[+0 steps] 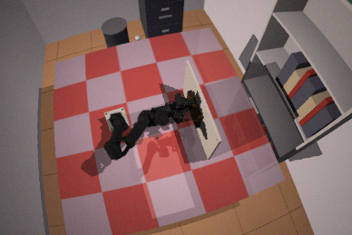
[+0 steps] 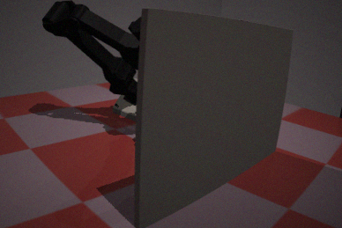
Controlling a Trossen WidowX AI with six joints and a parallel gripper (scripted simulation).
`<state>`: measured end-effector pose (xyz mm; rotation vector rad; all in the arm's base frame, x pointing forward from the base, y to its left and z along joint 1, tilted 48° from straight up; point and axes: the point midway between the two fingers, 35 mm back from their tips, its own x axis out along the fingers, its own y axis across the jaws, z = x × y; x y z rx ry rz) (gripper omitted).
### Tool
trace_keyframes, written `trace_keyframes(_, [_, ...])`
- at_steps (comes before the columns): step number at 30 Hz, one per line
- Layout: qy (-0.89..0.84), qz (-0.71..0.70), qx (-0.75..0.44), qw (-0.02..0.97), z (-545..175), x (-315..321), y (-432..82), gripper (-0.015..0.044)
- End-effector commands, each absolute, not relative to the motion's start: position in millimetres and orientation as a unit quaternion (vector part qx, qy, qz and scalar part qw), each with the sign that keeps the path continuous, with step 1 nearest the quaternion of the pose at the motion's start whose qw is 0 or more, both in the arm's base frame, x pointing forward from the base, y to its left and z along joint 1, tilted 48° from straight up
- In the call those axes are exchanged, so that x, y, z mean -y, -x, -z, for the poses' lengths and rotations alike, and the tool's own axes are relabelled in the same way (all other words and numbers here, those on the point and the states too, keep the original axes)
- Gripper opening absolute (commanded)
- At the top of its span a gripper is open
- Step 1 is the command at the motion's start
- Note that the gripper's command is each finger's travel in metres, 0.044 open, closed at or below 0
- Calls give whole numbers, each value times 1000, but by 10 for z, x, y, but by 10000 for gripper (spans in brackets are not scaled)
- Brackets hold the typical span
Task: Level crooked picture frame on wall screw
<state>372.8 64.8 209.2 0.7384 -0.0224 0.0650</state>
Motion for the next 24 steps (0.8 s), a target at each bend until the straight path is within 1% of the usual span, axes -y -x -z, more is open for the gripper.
trace_keyframes(1, [-375,-31,11,926,-2125,-642,-3555,260])
trace_keyframes(11, [-431,-36,8,901,-2040,-581,-2802,260])
trace_keyframes(14, [-435,-36,7,900,-2021,-575,-2761,260])
trace_keyframes(16, [-437,-39,10,898,-2130,-625,-2798,260])
trace_keyframes(21, [-502,-36,3,864,-2570,-792,-2528,260])
trace_keyframes(24, [-510,-35,3,859,-2628,-798,-2476,260])
